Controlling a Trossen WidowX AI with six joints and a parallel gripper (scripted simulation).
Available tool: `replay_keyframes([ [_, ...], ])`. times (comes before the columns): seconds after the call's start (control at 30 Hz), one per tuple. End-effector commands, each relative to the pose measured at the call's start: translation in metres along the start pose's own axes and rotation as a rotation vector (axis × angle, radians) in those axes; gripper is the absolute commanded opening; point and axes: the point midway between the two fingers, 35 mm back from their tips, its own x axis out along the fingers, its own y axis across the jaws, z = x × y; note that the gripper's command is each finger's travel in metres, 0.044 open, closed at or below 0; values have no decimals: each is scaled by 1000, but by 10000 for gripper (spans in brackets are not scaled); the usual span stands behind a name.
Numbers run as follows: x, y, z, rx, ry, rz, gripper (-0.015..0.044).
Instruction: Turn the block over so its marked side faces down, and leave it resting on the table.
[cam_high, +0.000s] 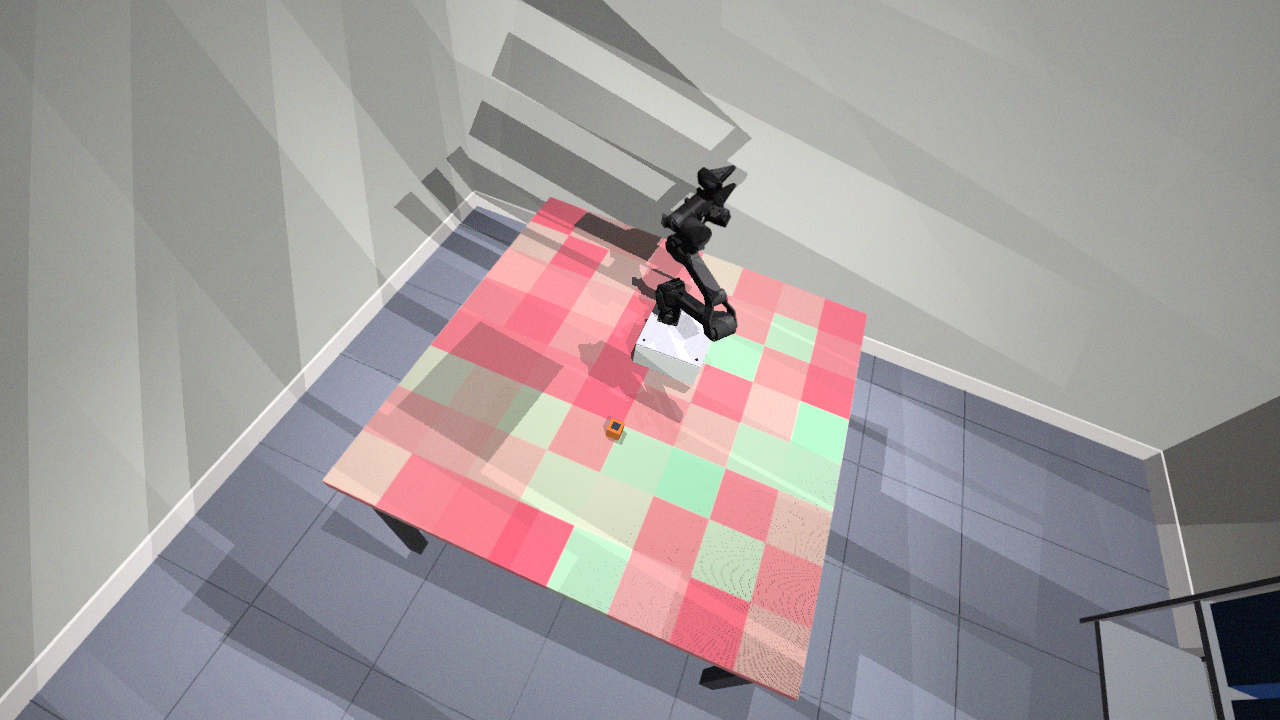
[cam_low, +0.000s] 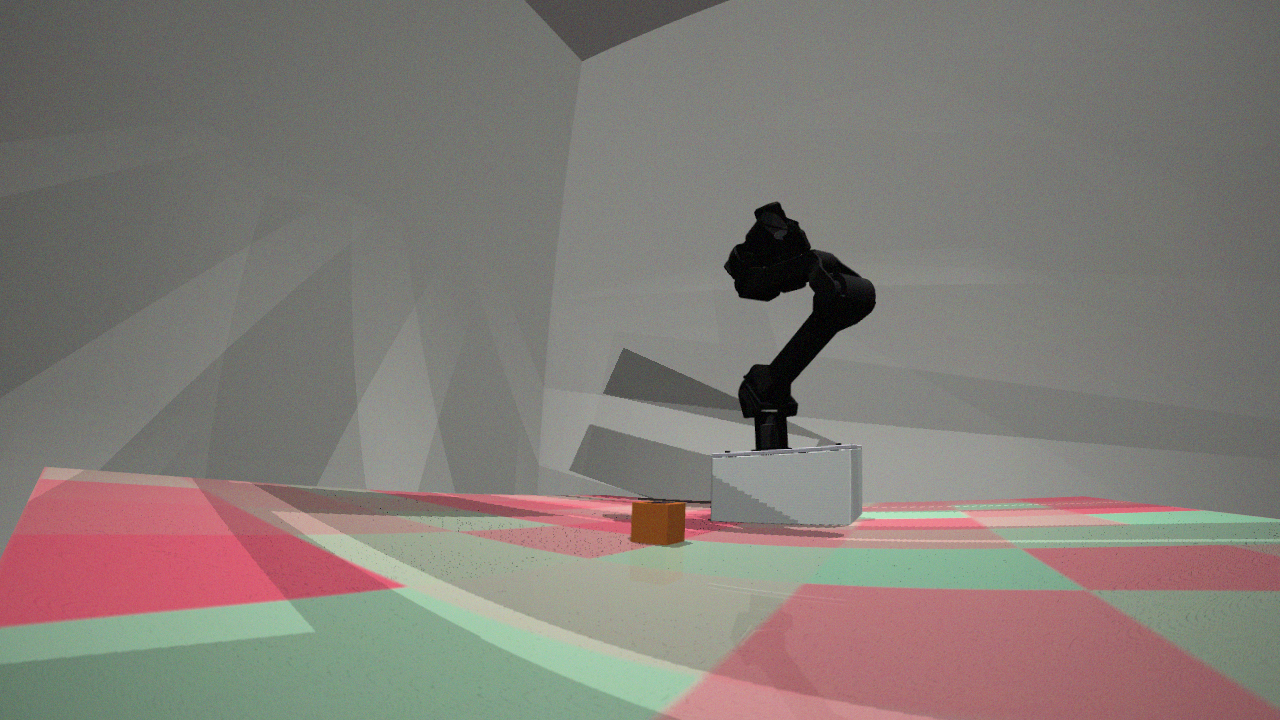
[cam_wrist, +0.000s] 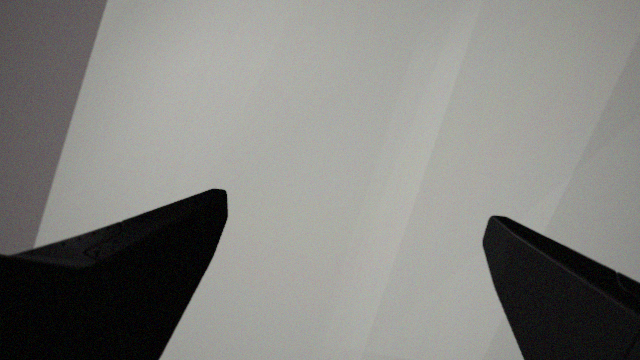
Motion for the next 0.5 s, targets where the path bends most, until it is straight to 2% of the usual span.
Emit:
replay_keyframes([
  [0.0,0,0,-1,-2,4,0,426],
  [0.1,0,2,-18,-37,64,7,440],
  [0.23,-7,8,-67,-134,244,40,440],
  [0.47,-45,26,-149,-266,575,165,440],
])
